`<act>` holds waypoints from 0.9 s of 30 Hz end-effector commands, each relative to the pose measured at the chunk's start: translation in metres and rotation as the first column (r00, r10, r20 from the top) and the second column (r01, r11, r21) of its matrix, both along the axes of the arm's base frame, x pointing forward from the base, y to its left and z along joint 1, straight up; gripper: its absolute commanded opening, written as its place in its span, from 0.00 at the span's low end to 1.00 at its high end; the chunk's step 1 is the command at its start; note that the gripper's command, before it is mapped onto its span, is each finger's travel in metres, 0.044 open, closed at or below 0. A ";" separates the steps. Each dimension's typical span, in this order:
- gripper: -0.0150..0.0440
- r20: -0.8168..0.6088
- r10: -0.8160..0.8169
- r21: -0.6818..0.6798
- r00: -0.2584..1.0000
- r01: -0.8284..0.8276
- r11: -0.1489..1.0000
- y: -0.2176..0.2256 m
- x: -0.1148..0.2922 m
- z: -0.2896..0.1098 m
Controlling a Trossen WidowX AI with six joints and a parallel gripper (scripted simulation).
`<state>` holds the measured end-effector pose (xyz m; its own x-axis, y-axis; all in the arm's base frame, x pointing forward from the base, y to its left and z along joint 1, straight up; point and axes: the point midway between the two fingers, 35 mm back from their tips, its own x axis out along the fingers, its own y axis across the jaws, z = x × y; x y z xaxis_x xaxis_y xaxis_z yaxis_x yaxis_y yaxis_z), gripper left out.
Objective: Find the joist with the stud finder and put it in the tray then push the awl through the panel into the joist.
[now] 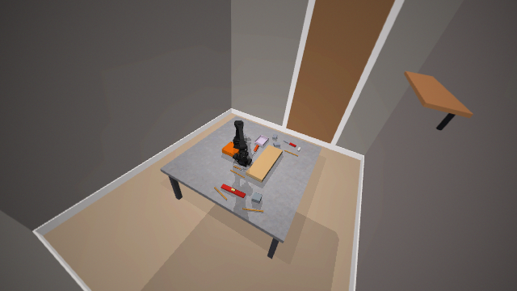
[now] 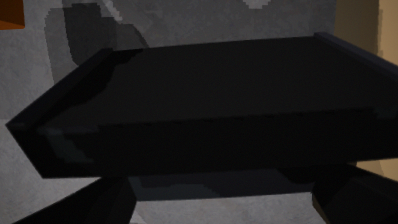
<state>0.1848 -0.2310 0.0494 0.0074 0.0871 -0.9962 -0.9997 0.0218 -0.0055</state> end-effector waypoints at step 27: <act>0.25 0.002 0.004 -0.082 1.000 -0.004 0.997 0.003 0.000 0.025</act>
